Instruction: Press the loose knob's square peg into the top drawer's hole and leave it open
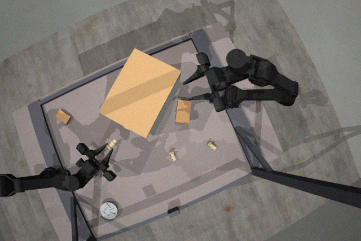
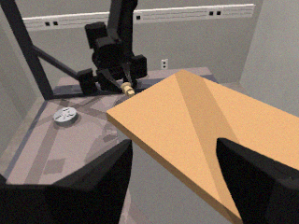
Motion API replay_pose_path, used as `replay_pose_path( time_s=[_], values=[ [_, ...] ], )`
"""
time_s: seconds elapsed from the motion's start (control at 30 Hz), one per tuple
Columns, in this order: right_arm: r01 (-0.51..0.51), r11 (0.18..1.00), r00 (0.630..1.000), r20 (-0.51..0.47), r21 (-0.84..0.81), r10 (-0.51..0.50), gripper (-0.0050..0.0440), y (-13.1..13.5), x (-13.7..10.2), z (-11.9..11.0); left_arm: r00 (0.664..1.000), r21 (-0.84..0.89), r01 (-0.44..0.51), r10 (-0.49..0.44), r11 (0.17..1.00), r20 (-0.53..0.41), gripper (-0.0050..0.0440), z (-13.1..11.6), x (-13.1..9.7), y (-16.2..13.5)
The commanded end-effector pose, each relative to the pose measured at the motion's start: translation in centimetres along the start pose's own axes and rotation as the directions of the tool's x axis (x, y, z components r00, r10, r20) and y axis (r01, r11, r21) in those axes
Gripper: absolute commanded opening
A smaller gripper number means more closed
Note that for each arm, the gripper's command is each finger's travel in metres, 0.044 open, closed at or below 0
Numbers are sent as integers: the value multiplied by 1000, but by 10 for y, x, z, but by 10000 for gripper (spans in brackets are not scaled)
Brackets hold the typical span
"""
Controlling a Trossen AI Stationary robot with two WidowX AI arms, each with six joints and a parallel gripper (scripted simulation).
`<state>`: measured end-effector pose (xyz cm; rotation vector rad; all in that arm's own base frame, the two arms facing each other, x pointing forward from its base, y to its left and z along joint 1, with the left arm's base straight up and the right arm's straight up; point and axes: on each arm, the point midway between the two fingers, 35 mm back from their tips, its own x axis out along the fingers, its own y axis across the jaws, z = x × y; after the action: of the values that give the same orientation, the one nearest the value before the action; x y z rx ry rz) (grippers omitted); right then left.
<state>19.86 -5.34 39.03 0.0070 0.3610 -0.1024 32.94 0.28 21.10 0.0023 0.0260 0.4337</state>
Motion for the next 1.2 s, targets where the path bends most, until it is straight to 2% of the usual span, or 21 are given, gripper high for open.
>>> replay_pose_path(
  time_s=[0.0,0.13,0.3,1.17],
  values=[
    [3,1000,1000,20,15,-3,240,0,-3,4,989,-41,-141,142,989,28,80,17,9,-10],
    [2,1000,1000,22,13,-3,240,0,-3,5,970,-46,-241,243,969,22,80,17,16,-15],
    [3,1000,1000,21,8,-3,240,0,-3,6,959,-45,-282,283,958,20,80,17,23,-15],
    [3,1000,1000,21,8,-3,240,0,-3,6,960,-41,-279,280,959,26,80,20,77,-1]
  ],
)
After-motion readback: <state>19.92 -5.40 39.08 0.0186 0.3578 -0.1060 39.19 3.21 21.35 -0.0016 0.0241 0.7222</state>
